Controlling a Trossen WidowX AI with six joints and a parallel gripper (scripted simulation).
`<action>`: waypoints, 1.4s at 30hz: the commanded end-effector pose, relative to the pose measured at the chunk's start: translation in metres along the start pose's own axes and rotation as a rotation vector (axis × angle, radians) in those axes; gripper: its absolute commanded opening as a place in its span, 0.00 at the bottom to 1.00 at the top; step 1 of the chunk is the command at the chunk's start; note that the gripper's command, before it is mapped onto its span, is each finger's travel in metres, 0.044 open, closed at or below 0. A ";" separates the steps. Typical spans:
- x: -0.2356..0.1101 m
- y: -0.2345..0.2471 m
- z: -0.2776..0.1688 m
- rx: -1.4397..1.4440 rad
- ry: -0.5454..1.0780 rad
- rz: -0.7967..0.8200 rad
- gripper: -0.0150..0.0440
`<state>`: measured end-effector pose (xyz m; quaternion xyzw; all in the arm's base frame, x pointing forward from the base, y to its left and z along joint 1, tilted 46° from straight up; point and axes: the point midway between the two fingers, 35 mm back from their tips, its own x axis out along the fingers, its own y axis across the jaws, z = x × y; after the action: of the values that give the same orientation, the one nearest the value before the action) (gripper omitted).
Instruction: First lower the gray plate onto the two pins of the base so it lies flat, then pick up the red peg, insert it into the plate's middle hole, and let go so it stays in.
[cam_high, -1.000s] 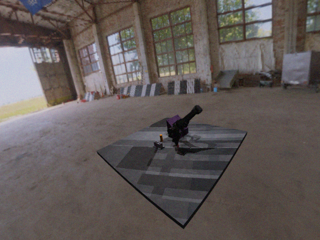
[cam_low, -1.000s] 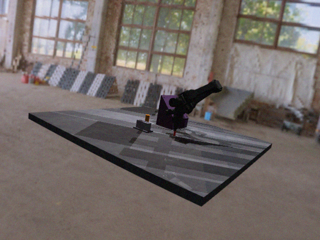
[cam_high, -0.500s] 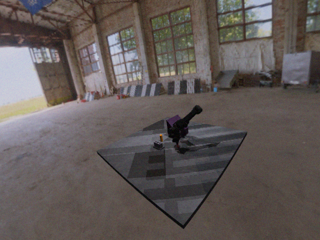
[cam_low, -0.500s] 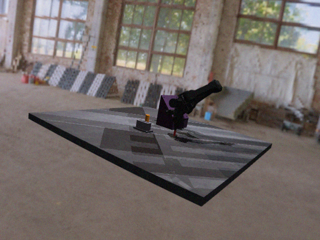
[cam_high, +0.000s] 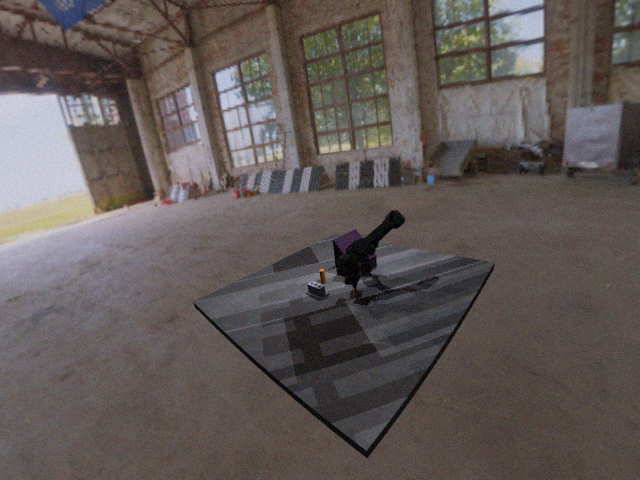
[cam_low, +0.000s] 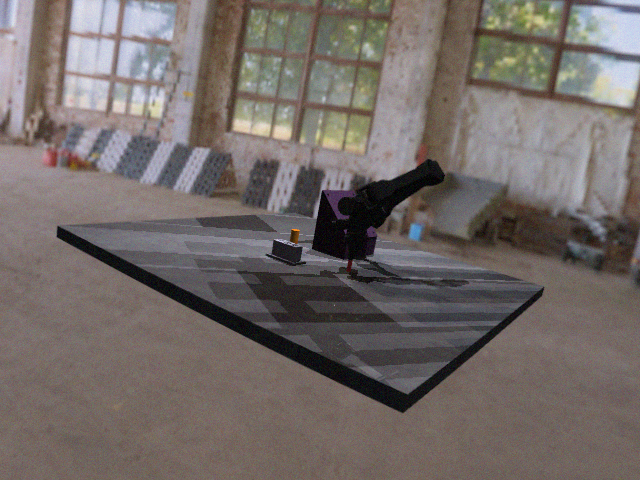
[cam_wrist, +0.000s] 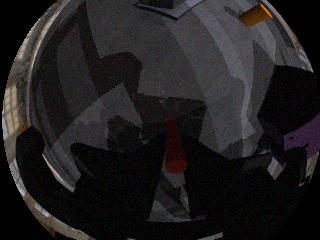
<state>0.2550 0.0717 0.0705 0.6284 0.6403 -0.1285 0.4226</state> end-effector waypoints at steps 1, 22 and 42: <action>0.001 0.000 -0.001 0.004 0.006 0.001 0.25; -0.055 0.004 0.007 0.005 -0.008 -0.006 0.25; -0.074 0.015 0.037 0.010 -0.008 -0.004 0.25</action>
<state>0.2668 0.0029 0.1074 0.6313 0.6398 -0.1345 0.4172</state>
